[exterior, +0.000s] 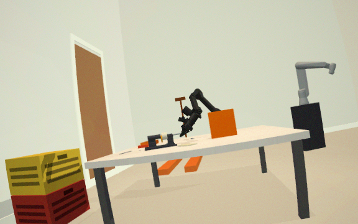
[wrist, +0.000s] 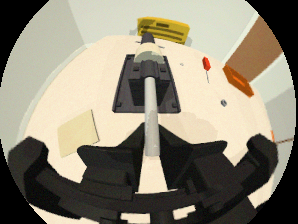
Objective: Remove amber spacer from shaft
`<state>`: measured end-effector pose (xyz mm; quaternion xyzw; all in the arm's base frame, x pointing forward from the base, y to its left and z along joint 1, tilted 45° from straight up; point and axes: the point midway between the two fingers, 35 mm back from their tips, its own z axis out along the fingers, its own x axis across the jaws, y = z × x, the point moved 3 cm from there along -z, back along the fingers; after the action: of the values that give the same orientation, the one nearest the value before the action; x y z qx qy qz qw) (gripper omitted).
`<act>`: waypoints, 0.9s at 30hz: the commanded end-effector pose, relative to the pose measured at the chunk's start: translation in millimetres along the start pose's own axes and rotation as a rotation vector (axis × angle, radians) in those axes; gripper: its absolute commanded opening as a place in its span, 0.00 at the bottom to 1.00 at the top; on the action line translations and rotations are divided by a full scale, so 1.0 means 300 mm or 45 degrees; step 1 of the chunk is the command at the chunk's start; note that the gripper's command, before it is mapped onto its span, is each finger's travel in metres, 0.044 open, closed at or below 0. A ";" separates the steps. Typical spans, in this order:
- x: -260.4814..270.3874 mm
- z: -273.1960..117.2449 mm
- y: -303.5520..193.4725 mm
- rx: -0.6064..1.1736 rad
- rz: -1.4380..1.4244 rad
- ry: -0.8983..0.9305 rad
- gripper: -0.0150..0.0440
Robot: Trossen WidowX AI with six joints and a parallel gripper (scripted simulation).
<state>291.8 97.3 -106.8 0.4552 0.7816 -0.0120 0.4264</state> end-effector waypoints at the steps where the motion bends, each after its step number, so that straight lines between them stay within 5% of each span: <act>1: -0.001 -0.003 -0.007 0.004 0.001 -0.002 0.25; 27: 0.000 -0.003 -0.003 0.000 0.000 0.000 0.25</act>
<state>290.7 97.1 -106.7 0.4552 0.7816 -0.0121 0.4263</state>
